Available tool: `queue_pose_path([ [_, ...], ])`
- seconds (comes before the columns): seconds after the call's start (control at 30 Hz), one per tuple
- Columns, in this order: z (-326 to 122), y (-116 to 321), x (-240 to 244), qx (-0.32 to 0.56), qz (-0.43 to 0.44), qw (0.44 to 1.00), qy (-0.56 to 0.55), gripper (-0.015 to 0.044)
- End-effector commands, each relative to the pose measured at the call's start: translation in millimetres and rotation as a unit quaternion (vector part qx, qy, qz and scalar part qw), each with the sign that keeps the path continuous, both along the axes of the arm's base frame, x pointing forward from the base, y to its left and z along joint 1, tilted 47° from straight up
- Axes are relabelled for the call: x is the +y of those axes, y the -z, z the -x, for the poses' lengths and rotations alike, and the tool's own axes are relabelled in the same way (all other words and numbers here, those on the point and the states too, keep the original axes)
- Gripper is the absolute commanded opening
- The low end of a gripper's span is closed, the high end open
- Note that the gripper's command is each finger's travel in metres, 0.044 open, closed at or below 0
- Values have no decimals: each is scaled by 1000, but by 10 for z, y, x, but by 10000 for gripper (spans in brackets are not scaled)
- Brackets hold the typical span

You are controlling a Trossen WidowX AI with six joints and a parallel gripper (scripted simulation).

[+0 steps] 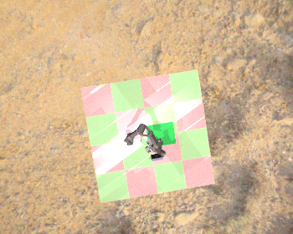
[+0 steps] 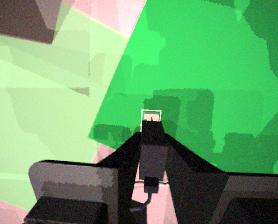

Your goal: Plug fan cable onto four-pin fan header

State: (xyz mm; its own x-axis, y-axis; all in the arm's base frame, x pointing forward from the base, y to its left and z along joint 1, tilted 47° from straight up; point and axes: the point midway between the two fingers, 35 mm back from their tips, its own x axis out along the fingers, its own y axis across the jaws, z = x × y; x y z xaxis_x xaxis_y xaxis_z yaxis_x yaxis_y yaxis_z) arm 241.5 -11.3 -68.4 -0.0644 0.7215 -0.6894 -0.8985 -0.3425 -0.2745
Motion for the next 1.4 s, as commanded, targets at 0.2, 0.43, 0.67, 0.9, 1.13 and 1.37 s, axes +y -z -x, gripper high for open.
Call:
queue_pose_path([
  [0.2,15,14,-11,0,1,1000,-1,0],
  [0.43,-2,20,-15,-4,0,1000,-5,0],
  [0.67,-20,23,-17,-7,0,1000,-8,0],
  [0.9,-39,24,-17,-10,0,1000,-11,0],
  [1.13,-57,25,-16,-12,0,1000,-13,0],
  [1.37,-75,24,-14,-14,0,1000,-14,0],
])
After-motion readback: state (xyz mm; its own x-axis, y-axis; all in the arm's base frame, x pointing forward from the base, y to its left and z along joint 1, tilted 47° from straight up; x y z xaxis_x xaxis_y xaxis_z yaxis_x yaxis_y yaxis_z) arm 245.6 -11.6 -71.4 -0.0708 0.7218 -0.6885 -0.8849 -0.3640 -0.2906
